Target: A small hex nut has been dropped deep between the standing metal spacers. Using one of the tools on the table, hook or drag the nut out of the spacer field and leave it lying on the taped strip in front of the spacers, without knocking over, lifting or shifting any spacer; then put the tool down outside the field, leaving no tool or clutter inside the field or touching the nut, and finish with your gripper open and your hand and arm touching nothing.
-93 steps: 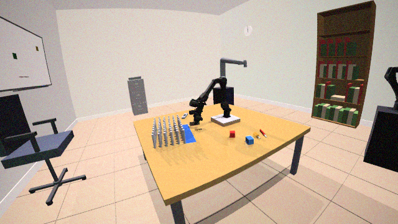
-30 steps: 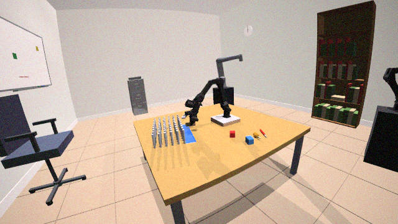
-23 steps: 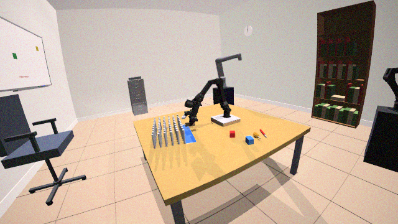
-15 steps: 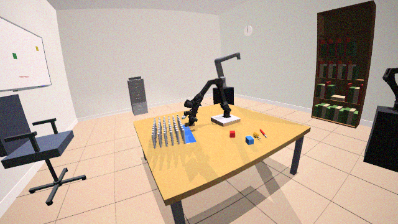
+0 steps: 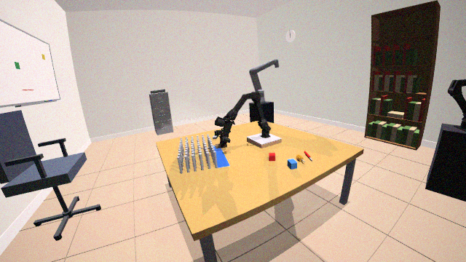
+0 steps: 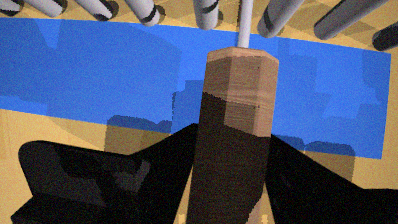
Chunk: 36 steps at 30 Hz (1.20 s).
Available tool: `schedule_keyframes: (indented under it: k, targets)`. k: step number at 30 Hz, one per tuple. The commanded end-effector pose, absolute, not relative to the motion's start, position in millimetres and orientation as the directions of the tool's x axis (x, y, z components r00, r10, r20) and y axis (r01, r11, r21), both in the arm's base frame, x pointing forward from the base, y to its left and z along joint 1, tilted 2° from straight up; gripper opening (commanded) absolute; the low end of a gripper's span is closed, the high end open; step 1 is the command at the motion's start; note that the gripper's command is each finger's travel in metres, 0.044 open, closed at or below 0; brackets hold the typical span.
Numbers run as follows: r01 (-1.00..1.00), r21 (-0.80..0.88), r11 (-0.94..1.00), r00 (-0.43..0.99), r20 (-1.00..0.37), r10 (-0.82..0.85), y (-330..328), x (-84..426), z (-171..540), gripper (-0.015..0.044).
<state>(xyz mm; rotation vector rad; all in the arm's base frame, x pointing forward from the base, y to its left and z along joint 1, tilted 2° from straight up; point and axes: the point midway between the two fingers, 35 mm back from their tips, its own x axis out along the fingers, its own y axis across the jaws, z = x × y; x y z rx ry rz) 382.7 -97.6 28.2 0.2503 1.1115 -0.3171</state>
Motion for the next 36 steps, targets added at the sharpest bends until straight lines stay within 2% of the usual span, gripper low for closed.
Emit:
schedule_keyframes:
  k: [1,36]
  targets:
    - [0.367,0.043,0.929,0.412,-0.903,-0.120,-97.1,384.5,25.3,0.0000]
    - [0.368,0.043,0.929,0.411,-0.904,-0.120,-94.1,376.0,11.2,0.0000]
